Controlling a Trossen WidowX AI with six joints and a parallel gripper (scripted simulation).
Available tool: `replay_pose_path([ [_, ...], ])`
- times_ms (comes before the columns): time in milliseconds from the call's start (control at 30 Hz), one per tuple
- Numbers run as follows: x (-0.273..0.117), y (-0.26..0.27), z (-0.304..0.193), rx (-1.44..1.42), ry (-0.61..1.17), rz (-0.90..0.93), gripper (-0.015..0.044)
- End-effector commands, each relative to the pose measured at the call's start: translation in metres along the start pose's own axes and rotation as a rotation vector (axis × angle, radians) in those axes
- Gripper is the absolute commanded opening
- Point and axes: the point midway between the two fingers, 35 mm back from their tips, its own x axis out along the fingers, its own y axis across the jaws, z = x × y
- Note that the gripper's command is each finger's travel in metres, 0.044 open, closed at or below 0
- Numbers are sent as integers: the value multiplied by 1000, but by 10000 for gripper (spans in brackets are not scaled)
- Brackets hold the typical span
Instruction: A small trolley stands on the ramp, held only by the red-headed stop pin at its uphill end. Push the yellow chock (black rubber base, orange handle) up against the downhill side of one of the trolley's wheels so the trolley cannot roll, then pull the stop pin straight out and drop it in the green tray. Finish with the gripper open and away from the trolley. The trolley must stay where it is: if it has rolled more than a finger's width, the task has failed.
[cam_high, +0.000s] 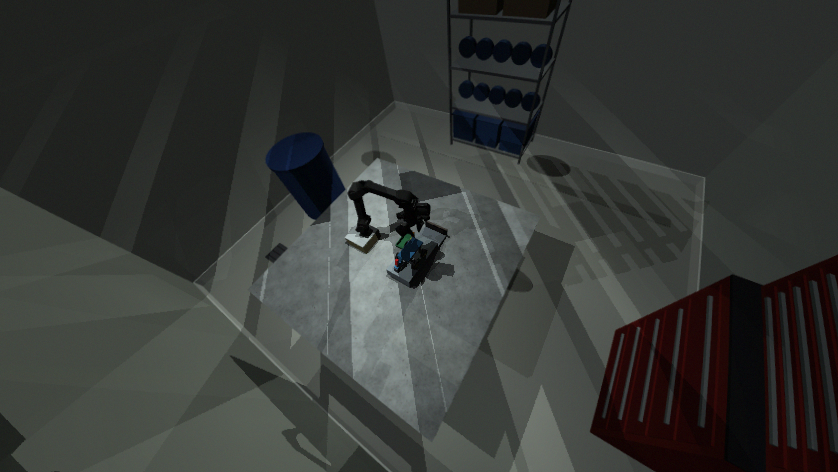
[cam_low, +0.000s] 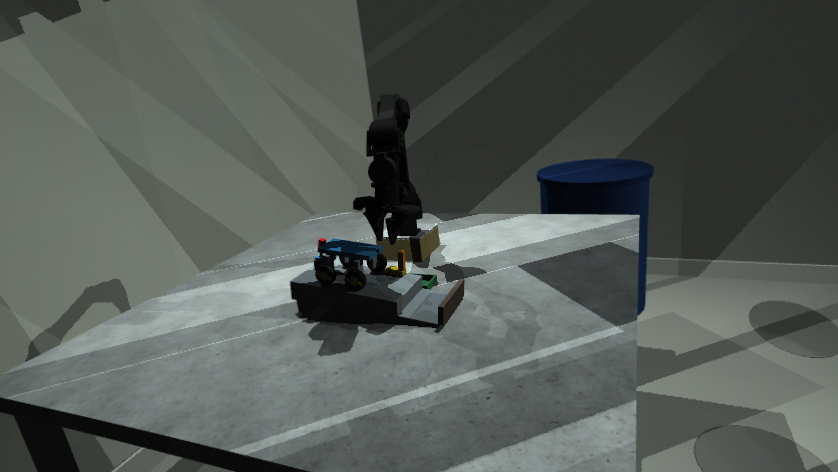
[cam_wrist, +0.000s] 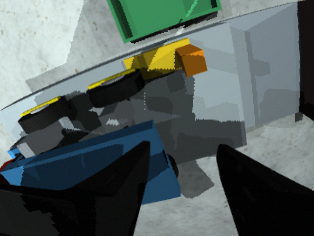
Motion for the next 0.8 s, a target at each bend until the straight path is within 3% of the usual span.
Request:
replay_pose_path([
  [0,-4,31,-25,274,33,39,190],
  [467,-14,150,-68,1155,105,214,190],
  [767,-14,156,-68,1197,110,223,190],
])
